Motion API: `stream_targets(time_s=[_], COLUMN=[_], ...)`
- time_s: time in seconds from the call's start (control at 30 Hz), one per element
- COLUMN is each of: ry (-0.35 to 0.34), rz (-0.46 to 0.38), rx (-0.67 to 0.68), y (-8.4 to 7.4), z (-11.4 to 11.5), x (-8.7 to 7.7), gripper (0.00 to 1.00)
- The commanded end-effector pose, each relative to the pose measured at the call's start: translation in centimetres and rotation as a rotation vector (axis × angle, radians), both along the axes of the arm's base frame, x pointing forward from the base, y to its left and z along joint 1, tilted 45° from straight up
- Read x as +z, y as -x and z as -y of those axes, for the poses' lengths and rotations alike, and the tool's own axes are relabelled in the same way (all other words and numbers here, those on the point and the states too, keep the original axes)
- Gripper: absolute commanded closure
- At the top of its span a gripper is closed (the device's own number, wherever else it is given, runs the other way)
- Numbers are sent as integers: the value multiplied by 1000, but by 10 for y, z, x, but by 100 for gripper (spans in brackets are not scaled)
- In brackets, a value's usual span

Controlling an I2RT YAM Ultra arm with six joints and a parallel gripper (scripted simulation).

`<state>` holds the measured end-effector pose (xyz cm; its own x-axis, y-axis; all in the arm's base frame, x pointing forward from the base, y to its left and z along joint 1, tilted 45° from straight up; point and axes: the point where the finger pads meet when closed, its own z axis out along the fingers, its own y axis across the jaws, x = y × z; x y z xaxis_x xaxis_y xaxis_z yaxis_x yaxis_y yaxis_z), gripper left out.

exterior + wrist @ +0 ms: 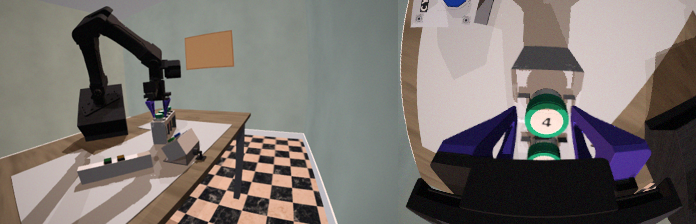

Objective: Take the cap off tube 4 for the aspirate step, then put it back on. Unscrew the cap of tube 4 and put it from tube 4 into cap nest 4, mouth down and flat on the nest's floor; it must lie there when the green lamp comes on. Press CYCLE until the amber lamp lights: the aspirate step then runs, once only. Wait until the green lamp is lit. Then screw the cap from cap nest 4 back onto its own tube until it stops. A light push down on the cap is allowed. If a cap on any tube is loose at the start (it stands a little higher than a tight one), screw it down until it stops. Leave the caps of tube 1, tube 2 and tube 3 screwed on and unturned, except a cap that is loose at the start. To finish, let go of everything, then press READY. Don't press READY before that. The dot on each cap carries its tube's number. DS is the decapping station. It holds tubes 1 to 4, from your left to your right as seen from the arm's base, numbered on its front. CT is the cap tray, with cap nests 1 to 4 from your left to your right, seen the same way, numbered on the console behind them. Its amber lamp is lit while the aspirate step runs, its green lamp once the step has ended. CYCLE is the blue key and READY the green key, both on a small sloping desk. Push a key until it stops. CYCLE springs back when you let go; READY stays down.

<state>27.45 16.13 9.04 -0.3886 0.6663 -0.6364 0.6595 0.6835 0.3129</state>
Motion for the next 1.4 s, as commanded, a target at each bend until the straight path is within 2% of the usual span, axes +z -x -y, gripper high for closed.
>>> stream_targets(time_s=[0.0,0.5,0.53,1.0,1.1,1.17,1.37], ry=[-6,-6,-6,-6,91,91,285], rz=[7,7,7,7,-37,-37,-126], rx=[7,7,7,7,112,112,323], y=[0,2,2,2,2,2,2], z=[-2,0,0,0,0,0,0], x=[3,3,3,3,3,3,3], gripper=[51,51,100,100,100,100,100])
